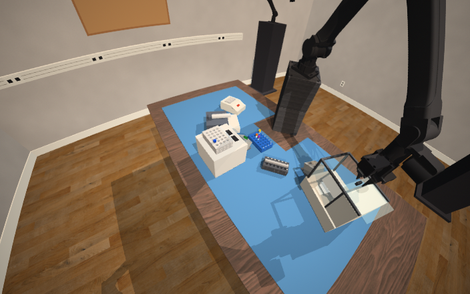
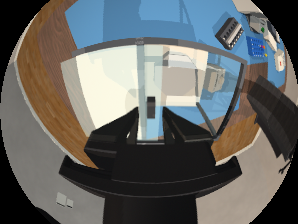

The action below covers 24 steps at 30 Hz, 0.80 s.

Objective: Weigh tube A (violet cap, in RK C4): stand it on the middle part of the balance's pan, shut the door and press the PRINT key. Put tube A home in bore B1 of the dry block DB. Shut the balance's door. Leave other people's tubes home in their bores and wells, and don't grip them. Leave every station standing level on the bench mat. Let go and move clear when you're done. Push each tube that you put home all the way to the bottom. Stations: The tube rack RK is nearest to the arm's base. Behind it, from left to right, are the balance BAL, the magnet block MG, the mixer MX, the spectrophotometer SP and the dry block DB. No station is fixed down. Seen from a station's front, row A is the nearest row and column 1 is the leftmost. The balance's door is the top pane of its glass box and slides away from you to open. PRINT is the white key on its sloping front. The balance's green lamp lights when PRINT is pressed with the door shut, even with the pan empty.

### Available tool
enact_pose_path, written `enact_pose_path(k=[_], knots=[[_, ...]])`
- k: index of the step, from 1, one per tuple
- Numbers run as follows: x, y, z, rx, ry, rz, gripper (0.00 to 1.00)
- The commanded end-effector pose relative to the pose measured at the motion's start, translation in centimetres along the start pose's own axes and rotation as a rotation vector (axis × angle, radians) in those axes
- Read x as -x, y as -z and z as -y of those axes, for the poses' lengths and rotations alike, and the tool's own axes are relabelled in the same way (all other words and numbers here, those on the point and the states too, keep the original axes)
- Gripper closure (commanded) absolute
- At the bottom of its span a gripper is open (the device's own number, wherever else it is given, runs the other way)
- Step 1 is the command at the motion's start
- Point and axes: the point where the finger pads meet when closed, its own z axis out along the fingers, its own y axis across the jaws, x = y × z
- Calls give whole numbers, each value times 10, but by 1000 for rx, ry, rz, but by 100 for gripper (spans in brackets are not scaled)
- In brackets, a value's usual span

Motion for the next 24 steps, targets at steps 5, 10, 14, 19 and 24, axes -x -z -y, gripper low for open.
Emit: enact_pose_path(k=[5,10,14,19,24], knots=[[0,26,-11,32,-14,3,70],[-3,33,-6,24,-8,1,70],[-4,41,-9,30,-7,2,70],[-2,46,-6,25,-10,2,70],[-4,54,-7,27,-6,1,70]])
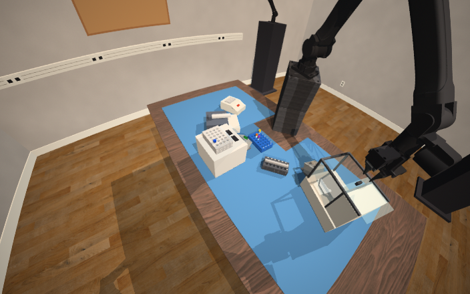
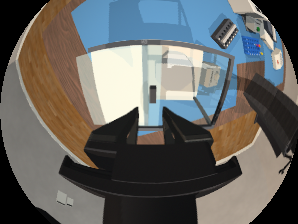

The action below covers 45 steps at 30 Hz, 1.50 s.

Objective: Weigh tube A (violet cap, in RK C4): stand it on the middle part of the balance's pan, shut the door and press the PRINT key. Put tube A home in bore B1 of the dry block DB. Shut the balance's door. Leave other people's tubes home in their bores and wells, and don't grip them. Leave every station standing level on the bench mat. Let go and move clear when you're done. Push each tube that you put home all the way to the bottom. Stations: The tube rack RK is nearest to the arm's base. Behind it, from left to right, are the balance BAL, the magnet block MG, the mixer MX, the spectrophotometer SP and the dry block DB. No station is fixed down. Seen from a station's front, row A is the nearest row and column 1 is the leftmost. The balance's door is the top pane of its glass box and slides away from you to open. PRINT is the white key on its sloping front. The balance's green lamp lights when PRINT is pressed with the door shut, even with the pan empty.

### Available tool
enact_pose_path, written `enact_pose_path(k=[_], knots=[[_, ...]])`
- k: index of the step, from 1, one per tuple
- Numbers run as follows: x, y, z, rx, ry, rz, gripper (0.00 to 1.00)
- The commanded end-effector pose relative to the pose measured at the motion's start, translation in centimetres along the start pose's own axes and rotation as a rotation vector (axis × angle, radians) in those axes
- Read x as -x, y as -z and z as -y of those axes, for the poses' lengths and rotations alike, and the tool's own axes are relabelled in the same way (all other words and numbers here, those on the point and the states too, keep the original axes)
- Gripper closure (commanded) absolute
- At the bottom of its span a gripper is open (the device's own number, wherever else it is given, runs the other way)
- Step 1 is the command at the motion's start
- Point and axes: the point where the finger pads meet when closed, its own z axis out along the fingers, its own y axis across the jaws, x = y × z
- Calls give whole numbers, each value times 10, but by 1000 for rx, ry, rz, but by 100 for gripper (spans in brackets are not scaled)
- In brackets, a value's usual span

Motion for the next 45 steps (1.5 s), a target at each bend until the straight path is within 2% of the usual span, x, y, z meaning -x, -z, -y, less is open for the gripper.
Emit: enact_pose_path(k=[1,10,11,45], knots=[[-5,19,-7,23,-6,1,70],[-4,34,-10,28,-8,1,70],[0,25,-12,26,-5,1,70],[0,25,-12,26,-5,1,70]])
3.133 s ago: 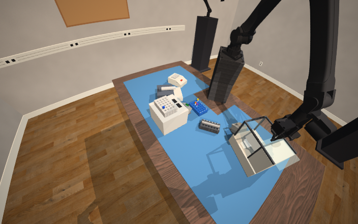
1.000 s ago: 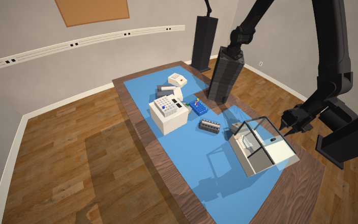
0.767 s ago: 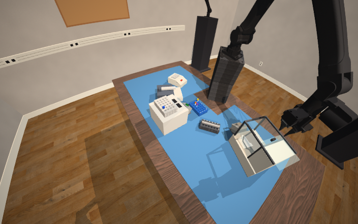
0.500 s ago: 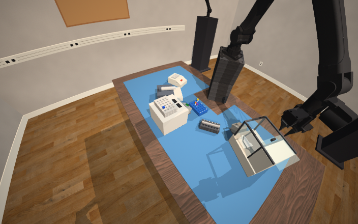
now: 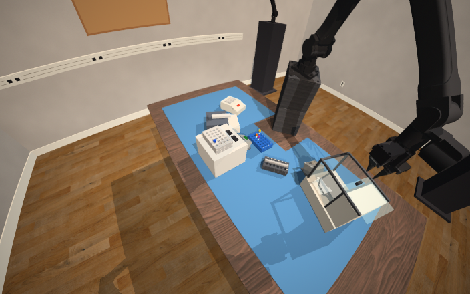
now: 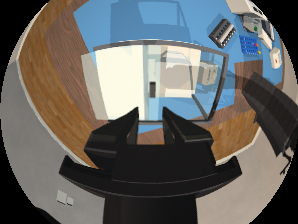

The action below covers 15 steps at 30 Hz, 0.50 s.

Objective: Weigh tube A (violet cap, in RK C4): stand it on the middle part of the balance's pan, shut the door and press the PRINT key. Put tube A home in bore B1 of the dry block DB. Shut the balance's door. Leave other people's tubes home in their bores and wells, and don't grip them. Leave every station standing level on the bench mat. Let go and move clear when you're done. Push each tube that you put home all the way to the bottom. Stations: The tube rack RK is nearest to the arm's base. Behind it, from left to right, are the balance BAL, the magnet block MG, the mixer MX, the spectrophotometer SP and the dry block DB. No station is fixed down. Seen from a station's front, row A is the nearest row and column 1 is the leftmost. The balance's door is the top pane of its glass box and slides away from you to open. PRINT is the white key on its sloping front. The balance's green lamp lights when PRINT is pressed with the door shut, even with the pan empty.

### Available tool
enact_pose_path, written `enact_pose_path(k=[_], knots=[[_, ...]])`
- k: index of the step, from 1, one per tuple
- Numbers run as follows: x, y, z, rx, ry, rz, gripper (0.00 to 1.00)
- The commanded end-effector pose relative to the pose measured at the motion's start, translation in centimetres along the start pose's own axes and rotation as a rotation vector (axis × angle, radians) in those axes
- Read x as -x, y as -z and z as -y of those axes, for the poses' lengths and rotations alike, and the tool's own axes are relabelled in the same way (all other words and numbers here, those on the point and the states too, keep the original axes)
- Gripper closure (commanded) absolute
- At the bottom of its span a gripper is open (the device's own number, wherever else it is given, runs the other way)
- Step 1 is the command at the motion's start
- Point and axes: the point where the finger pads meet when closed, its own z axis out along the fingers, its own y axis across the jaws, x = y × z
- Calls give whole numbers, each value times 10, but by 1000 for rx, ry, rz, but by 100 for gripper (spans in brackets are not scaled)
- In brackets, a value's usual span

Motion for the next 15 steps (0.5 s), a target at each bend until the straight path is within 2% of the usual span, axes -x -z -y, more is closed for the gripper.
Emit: enact_pose_path(k=[1,4,5,7,8,10,15], knots=[[0,8,-12,26,-5,2,70],[0,8,-12,26,-5,2,70],[15,-3,-7,-6,25,22,64],[27,-4,-10,2,55,39,64],[32,-16,6,-11,90,34,64],[38,-18,7,-9,94,31,64],[71,-34,15,10,200,34,64]])
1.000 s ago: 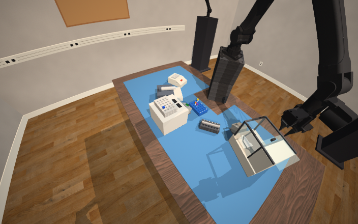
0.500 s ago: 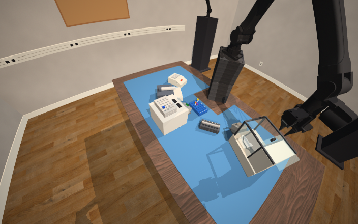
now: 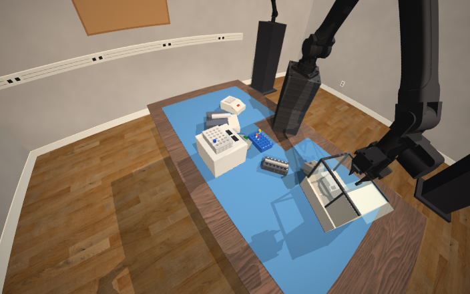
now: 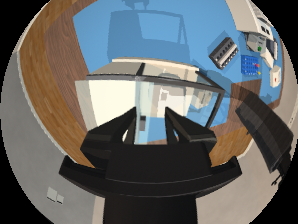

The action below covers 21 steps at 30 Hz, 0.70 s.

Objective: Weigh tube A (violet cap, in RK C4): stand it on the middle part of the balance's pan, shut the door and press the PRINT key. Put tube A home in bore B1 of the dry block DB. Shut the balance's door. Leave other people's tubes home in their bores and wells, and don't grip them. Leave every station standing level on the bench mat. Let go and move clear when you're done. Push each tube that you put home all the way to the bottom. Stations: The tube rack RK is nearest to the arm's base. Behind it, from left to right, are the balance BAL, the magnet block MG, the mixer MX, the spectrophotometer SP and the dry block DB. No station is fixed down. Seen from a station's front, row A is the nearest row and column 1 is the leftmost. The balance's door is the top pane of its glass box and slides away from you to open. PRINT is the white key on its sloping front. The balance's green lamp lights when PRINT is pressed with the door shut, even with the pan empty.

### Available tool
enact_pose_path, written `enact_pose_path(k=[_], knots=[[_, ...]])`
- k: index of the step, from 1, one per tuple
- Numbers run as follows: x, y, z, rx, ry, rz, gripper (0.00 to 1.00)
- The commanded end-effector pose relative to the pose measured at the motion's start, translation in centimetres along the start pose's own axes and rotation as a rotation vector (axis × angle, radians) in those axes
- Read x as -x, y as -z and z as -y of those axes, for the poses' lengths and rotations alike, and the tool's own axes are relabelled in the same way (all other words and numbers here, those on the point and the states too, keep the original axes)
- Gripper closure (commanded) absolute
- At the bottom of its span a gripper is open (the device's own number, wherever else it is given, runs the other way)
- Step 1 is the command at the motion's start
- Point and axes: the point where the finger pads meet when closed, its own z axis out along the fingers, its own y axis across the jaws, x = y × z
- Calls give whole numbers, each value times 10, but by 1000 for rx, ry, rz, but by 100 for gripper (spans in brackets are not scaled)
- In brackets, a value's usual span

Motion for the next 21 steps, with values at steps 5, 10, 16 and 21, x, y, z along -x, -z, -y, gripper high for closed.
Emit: enact_pose_path(k=[5,10,16,21], knots=[[39,-10,8,44,170,15,64],[60,-46,40,12,277,3,64],[82,-68,70,3,396,-3,64],[94,-80,89,0,453,-6,64]])
